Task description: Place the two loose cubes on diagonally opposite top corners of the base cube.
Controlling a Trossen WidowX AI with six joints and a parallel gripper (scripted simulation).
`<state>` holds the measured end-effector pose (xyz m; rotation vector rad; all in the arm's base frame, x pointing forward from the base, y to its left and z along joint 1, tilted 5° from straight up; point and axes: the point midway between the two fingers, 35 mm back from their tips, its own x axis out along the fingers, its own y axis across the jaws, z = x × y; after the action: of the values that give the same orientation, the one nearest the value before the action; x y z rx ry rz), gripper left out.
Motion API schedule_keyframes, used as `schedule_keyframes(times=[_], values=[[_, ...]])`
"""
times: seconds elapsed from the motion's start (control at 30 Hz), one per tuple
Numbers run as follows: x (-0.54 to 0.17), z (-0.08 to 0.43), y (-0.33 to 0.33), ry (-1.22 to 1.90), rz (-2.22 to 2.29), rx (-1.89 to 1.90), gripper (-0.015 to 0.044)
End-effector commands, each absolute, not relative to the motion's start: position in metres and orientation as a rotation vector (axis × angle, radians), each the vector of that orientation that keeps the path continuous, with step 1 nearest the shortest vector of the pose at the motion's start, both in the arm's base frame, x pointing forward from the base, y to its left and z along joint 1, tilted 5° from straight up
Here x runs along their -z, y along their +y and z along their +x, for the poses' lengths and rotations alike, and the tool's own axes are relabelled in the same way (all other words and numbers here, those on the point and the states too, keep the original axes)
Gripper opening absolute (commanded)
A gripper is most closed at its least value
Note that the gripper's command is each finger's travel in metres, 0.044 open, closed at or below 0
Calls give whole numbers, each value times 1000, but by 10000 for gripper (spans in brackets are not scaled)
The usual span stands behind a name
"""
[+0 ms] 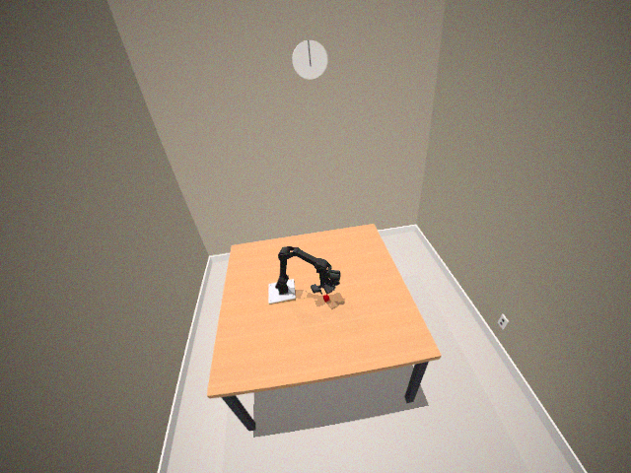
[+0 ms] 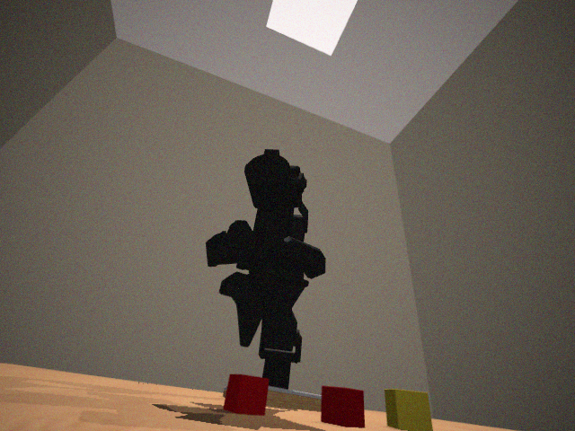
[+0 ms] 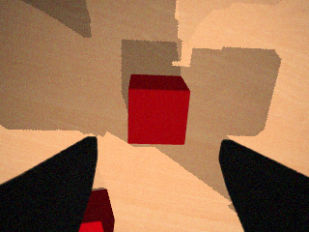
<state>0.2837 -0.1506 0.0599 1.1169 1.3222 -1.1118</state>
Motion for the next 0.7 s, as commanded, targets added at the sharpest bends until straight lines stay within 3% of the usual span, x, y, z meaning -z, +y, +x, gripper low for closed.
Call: schedule_keyframes(times=[0.0,0.67], values=[[-46,282,-150,1326,1110,1112,265],[-20,281,-150,1326,1110,1112,265]])
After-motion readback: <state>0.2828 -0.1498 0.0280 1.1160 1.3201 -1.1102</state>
